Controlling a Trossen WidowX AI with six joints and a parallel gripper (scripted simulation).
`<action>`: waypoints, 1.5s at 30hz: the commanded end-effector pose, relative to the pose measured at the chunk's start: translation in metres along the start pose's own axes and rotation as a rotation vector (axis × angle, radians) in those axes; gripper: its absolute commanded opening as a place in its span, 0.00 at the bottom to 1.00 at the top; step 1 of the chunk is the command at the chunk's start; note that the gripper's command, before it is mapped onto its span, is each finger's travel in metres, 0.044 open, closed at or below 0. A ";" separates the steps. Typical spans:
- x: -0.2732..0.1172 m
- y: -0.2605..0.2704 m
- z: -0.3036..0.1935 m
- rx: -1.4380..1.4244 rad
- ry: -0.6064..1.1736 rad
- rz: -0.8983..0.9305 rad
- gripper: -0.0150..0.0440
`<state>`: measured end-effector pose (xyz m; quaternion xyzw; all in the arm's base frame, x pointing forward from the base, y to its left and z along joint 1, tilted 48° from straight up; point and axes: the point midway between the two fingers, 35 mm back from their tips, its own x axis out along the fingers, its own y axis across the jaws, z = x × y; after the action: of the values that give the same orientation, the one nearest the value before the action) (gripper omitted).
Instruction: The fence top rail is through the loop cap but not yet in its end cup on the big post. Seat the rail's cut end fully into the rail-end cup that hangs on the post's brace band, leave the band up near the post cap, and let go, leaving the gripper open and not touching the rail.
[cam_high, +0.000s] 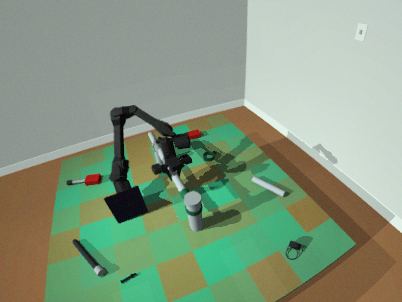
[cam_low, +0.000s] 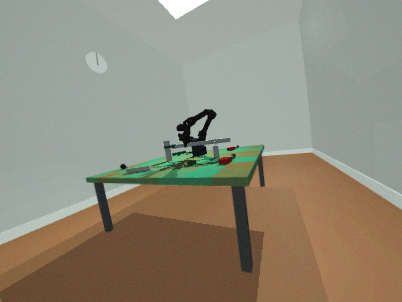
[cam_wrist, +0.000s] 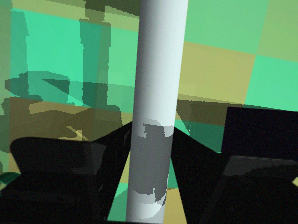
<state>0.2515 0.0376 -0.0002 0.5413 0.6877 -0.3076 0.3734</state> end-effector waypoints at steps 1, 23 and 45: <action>-0.003 0.002 0.007 0.000 -0.011 0.007 0.25; -0.003 0.005 0.022 0.000 -0.012 0.007 0.25; 0.003 0.003 0.028 -0.004 0.004 -0.006 0.25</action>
<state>0.2587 0.0166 -0.0176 0.5392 0.6906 -0.3062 0.3721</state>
